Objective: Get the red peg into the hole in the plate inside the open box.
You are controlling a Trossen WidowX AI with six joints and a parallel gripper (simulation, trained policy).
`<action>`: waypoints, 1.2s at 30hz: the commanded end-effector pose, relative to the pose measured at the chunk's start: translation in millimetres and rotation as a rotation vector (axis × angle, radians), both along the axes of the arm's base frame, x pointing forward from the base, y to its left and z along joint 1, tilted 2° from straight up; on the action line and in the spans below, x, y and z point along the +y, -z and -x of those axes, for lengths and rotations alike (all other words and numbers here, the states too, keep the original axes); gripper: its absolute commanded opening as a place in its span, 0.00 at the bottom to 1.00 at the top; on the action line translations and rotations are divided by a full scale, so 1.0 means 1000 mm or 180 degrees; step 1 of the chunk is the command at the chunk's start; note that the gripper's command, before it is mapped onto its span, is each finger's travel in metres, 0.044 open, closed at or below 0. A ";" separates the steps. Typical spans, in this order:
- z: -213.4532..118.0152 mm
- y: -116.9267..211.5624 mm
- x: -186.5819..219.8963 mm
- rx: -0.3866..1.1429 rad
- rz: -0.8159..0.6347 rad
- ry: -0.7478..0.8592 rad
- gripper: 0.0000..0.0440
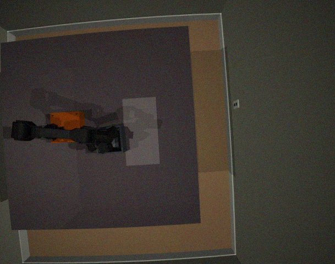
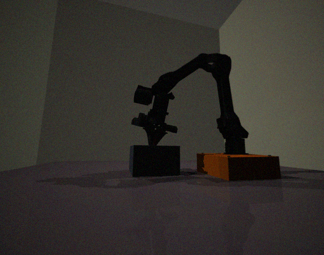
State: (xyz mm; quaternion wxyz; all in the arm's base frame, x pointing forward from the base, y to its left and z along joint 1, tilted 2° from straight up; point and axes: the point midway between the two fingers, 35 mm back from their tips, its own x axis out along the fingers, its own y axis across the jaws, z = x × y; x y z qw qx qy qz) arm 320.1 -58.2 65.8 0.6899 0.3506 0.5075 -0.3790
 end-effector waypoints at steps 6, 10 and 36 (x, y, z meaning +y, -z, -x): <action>-0.005 0.018 -0.007 0.0185 0.0002 -0.0107 0.36; -0.015 0.017 -0.013 0.0173 0.0034 -0.0133 0.46; -0.075 -0.009 -0.064 -0.0228 0.0345 -0.0134 1.00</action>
